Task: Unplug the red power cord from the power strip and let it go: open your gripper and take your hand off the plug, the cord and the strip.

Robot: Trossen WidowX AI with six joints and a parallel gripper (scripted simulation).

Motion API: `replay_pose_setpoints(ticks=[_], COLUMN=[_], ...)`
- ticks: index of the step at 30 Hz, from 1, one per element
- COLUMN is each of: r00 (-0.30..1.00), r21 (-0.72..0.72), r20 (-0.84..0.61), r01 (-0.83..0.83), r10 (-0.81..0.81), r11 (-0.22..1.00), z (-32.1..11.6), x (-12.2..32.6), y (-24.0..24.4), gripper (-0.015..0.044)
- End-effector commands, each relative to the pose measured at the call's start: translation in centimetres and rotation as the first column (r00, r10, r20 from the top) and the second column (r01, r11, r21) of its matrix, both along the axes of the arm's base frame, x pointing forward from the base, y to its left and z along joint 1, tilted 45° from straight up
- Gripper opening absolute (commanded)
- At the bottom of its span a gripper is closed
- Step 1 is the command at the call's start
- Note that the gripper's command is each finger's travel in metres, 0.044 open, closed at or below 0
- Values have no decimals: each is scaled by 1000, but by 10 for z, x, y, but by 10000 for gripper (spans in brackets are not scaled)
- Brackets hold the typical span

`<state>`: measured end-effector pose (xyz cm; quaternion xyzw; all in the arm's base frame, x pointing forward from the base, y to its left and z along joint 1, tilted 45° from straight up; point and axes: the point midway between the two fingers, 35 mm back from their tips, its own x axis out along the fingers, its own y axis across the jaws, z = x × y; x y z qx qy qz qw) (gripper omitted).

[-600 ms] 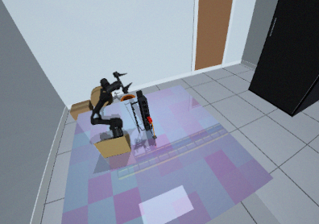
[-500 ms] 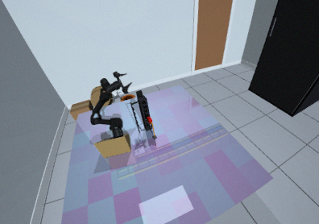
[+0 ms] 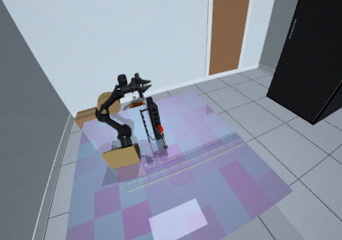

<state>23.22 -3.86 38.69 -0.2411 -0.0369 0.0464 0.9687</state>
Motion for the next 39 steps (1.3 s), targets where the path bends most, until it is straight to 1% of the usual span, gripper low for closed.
replay_pose_setpoints(ticks=[1,6,11,13,15,17,19,22,24,26,29,30,31,39], r00=[982,925,857,802,715,617,509,338,209,82,-79,-104,-112,-112], r21=[244,459,553,593,627,626,587,461,319,138,-148,-199,-216,-216], r20=[-183,-377,-514,-596,-689,-760,-809,-838,-826,-785,-684,-662,-655,-655], r01=[83,232,345,410,507,611,716,858,939,989,988,979,975,975], r10=[-38,-49,-15,35,117,204,294,428,523,614,725,742,748,748], r11=[966,857,758,693,592,485,377,226,128,46,-32,-41,-43,-43], z=[-21,-52,-84,-109,-143,-174,-204,-243,-267,-288,-310,-313,-314,-314], x=[33,64,84,91,95,95,92,83,73,61,43,40,39,39], y=[-31,-63,-74,-74,-70,-64,-56,-43,-31,-18,-1,2,3,3], gripper=[160,160,160,160,160,160,160,160,160,160,160,160,160,160])
